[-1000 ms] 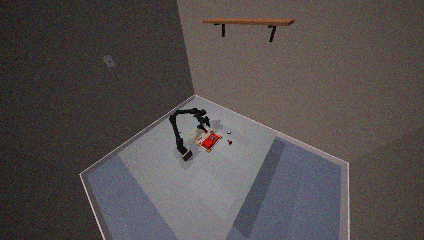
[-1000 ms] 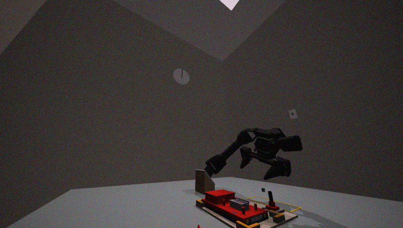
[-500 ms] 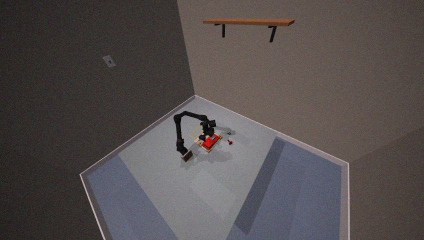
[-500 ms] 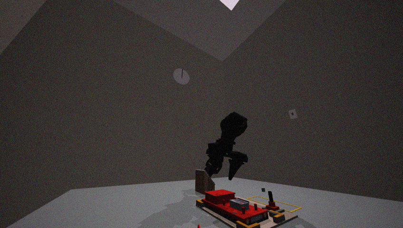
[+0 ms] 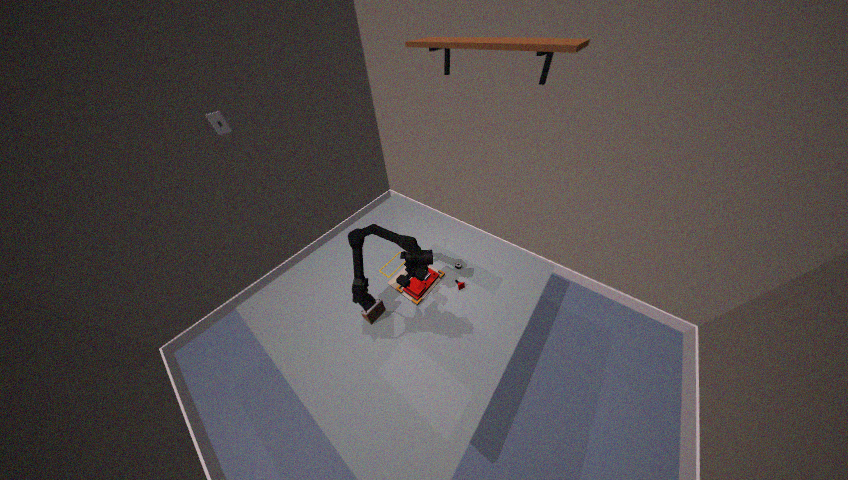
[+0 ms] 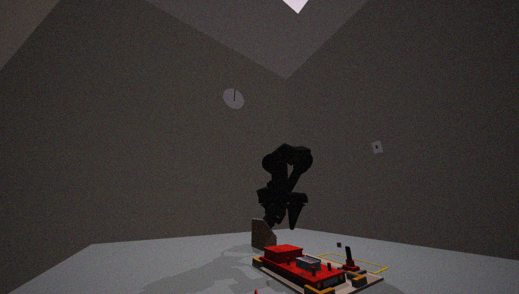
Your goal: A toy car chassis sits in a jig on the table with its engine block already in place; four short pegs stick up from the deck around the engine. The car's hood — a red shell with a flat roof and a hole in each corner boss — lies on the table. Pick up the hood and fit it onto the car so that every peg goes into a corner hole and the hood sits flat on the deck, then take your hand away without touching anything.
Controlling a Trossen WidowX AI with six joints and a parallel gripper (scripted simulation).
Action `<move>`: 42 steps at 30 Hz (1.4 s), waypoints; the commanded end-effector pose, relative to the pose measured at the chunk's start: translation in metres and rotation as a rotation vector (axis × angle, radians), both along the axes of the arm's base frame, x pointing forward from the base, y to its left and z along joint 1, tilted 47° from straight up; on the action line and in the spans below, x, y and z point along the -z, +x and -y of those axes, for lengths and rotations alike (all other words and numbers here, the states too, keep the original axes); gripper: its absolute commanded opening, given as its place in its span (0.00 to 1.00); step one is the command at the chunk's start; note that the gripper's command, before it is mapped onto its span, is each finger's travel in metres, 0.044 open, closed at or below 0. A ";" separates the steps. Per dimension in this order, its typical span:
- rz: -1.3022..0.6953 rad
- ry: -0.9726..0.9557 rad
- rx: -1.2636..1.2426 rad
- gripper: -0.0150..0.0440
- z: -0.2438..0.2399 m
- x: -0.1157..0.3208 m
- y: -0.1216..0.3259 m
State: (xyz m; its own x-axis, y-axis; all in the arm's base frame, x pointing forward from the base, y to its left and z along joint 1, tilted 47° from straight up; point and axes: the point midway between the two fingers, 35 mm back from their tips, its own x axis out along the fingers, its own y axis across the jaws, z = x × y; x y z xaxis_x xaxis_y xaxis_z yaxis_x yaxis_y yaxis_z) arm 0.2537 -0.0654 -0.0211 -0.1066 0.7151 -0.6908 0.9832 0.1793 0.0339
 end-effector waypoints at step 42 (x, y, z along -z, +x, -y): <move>0.004 0.004 0.002 1.00 -0.024 0.023 -0.001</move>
